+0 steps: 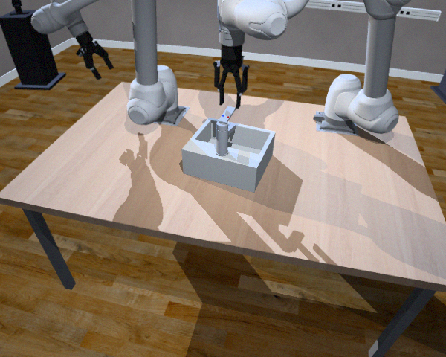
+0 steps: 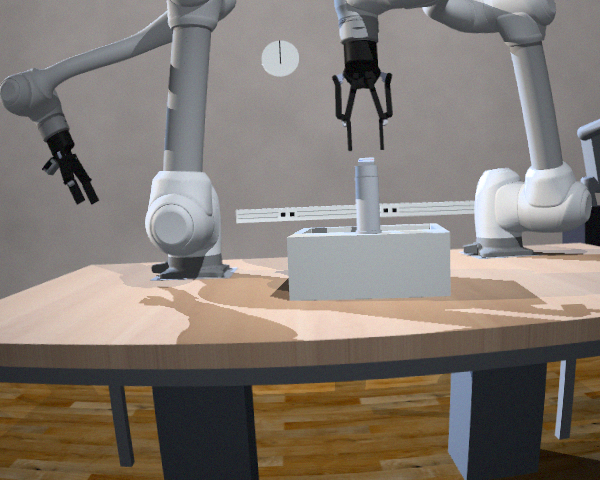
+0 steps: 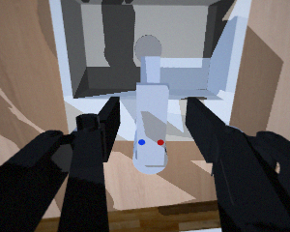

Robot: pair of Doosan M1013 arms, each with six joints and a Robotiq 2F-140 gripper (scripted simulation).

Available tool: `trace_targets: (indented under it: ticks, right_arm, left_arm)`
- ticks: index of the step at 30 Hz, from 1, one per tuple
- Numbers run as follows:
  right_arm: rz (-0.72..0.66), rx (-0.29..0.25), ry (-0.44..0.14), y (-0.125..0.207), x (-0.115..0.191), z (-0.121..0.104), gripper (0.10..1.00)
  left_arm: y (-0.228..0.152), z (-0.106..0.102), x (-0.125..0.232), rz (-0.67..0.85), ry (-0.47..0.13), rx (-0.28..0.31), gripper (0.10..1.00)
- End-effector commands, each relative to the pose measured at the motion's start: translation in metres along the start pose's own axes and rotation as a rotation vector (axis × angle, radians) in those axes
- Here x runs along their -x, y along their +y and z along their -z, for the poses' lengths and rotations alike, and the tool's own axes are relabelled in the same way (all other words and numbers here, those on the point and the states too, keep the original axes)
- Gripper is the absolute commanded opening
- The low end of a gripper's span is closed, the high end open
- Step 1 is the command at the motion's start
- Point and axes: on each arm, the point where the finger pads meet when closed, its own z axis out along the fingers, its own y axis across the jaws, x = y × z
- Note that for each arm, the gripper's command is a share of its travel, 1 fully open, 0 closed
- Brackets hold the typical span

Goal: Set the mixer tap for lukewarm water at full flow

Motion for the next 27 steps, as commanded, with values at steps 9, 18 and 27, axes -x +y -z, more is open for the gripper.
trace_targets:
  ticks: [9, 18, 27]
  right_arm:
    - [0.0, -0.001, 0.001, 0.0, 0.0, 0.001, 1.0]
    - [0.0, -0.001, 0.001, 0.0, 0.0, 0.001, 1.0]
    - [0.0, -0.001, 0.001, 0.0, 0.0, 0.001, 1.0]
  left_arm:
    - [0.0, 0.016, 0.0, 0.0, -0.002, -0.001, 0.48]
    - [0.0, 0.017, 0.0, 0.0, -0.002, -0.001, 0.099]
    - [0.0, 0.017, 0.0, 0.0, -0.002, -0.001, 0.099]
